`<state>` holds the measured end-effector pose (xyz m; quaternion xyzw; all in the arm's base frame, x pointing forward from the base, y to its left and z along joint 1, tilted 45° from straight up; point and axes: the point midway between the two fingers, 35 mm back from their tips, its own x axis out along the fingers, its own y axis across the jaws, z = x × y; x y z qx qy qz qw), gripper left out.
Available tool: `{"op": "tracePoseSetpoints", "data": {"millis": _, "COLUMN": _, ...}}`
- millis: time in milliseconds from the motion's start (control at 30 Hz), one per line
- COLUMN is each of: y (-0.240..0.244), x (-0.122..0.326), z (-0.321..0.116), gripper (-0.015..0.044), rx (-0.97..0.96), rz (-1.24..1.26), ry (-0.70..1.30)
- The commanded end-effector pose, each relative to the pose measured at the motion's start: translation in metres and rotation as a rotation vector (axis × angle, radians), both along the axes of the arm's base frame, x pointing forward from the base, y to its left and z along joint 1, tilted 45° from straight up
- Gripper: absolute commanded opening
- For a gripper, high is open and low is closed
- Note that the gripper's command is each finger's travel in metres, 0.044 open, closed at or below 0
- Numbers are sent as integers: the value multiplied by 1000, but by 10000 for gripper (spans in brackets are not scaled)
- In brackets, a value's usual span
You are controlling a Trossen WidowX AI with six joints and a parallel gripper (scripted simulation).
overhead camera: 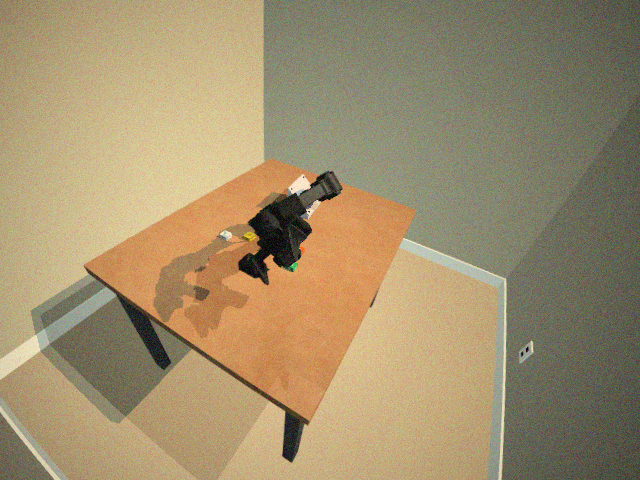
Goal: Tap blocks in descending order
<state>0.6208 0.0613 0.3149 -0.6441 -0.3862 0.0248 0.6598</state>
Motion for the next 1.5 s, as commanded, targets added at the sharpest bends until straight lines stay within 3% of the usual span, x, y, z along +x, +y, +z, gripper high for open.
{"op": "tracePoseSetpoints", "data": {"millis": 0, "y": -3, "x": 2, "z": -3, "gripper": 400, "rx": 3, "rz": -4, "ry": 20}}
{"op": "tracePoseSetpoints", "data": {"millis": 167, "y": -67, "x": 27, "z": -79, "gripper": 400, "rx": 94, "rz": -93, "ry": 425}}
{"op": "tracePoseSetpoints", "data": {"millis": 367, "y": -136, "x": 15, "z": -171, "gripper": 400, "rx": 243, "rz": -208, "ry": 869}}
{"op": "tracePoseSetpoints", "data": {"millis": 567, "y": -190, "x": -36, "z": -256, "gripper": 400, "rx": 434, "rz": -325, "ry": 1290}}
{"op": "tracePoseSetpoints", "data": {"millis": 833, "y": -225, "x": -139, "z": -333, "gripper": 400, "rx": 719, "rz": -462, "ry": 1790}}
{"op": "tracePoseSetpoints", "data": {"millis": 1067, "y": -224, "x": -251, "z": -364, "gripper": 400, "rx": 1020, "rz": -553, "ry": 2240}}
{"op": "tracePoseSetpoints", "data": {"millis": 1300, "y": -200, "x": -355, "z": -348, "gripper": 400, "rx": 1345, "rz": -577, "ry": 2684}}
{"op": "tracePoseSetpoints", "data": {"millis": 1467, "y": -194, "x": -370, "z": -341, "gripper": 400, "rx": 1401, "rz": -572, "ry": 2759}}
